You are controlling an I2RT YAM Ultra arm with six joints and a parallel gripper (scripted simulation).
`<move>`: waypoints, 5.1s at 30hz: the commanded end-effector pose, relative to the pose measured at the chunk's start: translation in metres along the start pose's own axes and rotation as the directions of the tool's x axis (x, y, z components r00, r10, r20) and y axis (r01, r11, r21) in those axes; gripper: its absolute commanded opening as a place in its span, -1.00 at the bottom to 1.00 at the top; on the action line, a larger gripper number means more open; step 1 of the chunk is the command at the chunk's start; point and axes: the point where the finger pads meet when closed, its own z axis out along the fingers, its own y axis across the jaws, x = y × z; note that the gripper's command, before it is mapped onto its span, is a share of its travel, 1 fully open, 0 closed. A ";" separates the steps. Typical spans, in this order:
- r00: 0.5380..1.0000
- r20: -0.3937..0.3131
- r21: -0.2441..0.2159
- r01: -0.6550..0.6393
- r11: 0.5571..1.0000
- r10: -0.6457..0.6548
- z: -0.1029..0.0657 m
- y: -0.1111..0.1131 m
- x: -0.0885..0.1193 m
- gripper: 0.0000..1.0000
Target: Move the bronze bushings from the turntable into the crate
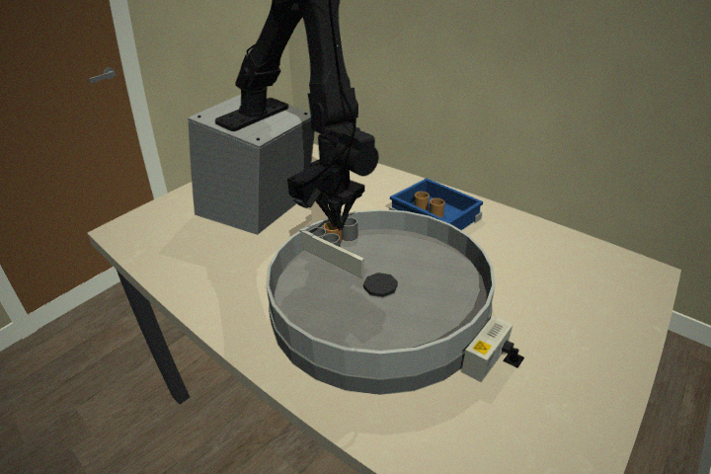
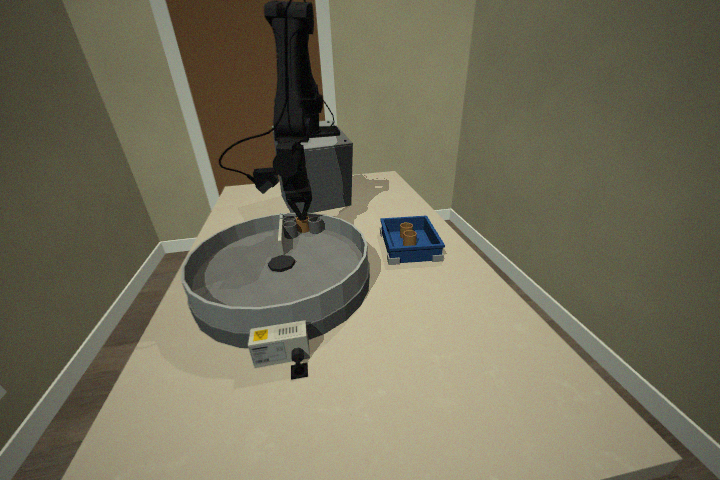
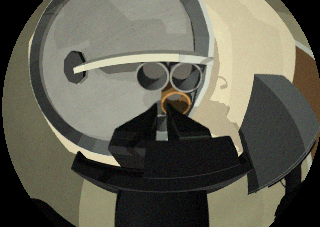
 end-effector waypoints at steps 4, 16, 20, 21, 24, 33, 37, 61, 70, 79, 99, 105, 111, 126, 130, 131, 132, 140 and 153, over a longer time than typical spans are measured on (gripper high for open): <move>1.000 0.013 -0.001 -0.007 1.000 0.007 -0.004 -0.006 -0.006 -0.74; 1.000 0.013 0.002 -0.007 1.000 0.007 -0.004 -0.006 -0.006 -0.74; 1.000 0.013 0.002 -0.007 1.000 0.007 -0.004 -0.006 -0.006 -0.74; 1.000 0.013 0.002 -0.007 1.000 0.007 -0.004 -0.006 -0.006 -0.74; 1.000 0.013 0.002 -0.007 1.000 0.007 -0.004 -0.006 -0.006 -0.74; 1.000 0.013 0.002 -0.007 1.000 0.007 -0.004 -0.006 -0.006 -0.74; 1.000 0.010 0.016 -0.009 1.000 0.009 0.005 -0.011 -0.005 -0.74; 1.000 0.012 0.009 -0.010 1.000 0.010 0.013 -0.011 -0.005 -0.74; 1.000 0.012 0.009 -0.010 1.000 0.010 0.013 -0.011 -0.005 -0.74; 1.000 0.012 0.009 -0.010 1.000 0.010 0.013 -0.011 -0.005 -0.74; 1.000 0.010 0.022 -0.011 1.000 0.011 0.014 -0.014 -0.005 -1.00; 1.000 0.010 0.022 -0.011 1.000 0.011 0.014 -0.014 -0.005 -1.00; 1.000 0.010 0.022 -0.011 1.000 0.011 0.014 -0.014 -0.005 -1.00; 1.000 0.010 0.022 -0.011 1.000 0.011 0.014 -0.014 -0.005 -1.00; 1.000 0.010 0.022 -0.011 1.000 0.011 0.014 -0.014 -0.005 -1.00; 1.000 0.010 0.022 -0.011 1.000 0.011 0.014 -0.014 -0.005 -1.00; 1.000 0.010 0.021 -0.011 1.000 0.010 0.014 -0.014 -0.005 -1.00; 1.000 0.013 0.007 -0.005 1.000 0.005 -0.003 -0.011 -0.006 -1.00; 1.000 0.018 -0.034 -0.002 0.999 0.003 -0.058 0.007 -0.008 -1.00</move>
